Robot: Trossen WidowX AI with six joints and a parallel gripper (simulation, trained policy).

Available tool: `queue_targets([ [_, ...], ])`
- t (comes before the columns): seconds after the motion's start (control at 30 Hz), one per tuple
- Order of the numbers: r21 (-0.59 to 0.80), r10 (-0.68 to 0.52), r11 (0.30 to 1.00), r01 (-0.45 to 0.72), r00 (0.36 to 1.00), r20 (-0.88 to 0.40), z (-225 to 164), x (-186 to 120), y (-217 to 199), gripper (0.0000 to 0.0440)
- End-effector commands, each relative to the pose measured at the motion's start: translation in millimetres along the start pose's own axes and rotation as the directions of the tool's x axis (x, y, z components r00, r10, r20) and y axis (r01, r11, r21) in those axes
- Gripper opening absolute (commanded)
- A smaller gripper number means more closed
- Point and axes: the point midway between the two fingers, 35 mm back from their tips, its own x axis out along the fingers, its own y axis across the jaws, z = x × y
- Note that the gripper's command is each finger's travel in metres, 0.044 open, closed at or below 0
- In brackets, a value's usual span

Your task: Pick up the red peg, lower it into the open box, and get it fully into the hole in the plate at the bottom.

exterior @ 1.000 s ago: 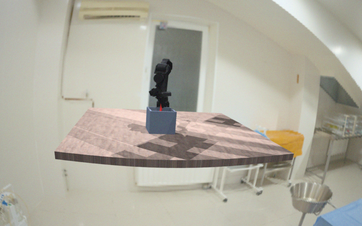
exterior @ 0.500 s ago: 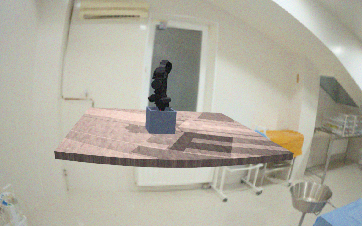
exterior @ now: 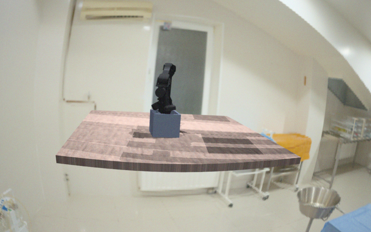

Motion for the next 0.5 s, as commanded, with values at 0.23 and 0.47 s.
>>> queue_targets([
  [0.23, -0.021, 0.004, 1.0, -0.005, 0.999, -0.049, 1, 3, 4, 0.0135],
  [0.47, -0.017, 0.038, 0.999, -0.039, 0.996, -0.08, 6, -8, 13, 0.0128],
])
